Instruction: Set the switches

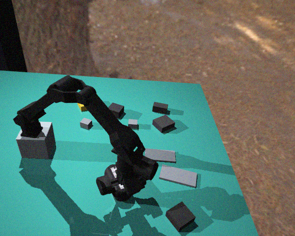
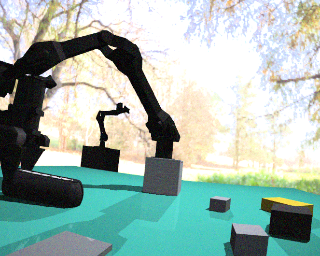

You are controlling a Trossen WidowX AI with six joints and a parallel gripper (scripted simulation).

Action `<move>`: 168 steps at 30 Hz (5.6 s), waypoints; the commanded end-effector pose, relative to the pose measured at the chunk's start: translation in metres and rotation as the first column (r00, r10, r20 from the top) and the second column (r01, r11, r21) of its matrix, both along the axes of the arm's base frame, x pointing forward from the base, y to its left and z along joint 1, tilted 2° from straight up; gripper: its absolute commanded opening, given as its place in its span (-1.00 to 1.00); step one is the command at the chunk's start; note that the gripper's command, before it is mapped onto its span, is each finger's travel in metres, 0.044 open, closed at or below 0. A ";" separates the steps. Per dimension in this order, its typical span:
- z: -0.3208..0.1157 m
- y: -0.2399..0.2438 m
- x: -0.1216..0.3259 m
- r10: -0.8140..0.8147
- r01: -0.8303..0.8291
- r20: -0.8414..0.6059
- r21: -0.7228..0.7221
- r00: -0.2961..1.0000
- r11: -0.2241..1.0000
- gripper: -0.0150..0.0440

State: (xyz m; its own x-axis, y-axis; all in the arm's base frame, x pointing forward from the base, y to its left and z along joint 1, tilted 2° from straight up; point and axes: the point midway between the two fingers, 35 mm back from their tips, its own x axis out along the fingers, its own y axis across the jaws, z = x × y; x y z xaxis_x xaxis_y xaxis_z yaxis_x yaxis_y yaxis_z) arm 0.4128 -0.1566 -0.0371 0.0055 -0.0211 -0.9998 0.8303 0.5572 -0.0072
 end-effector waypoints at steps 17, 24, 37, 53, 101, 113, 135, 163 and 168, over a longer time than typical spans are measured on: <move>0.018 0.007 -0.003 0.000 0.000 0.003 0.001 1.000 1.000 0.65; 0.023 0.009 -0.004 0.000 0.000 0.002 0.001 1.000 1.000 0.65; 0.032 0.014 -0.007 0.000 0.000 0.002 0.001 1.000 1.000 0.65; 0.042 0.020 -0.012 0.000 0.000 0.002 0.002 1.000 1.000 0.65; 0.068 0.040 -0.026 0.000 0.000 0.001 0.004 1.000 1.000 0.65; 0.074 0.047 -0.030 0.000 0.000 0.001 0.004 1.000 1.000 0.65; 0.083 0.060 -0.038 0.000 0.000 0.000 0.005 1.000 1.000 0.65; 0.091 0.077 -0.050 0.000 0.000 -0.001 0.007 1.000 1.000 0.65; 0.092 0.081 -0.052 0.000 0.000 -0.001 0.007 1.000 1.000 0.65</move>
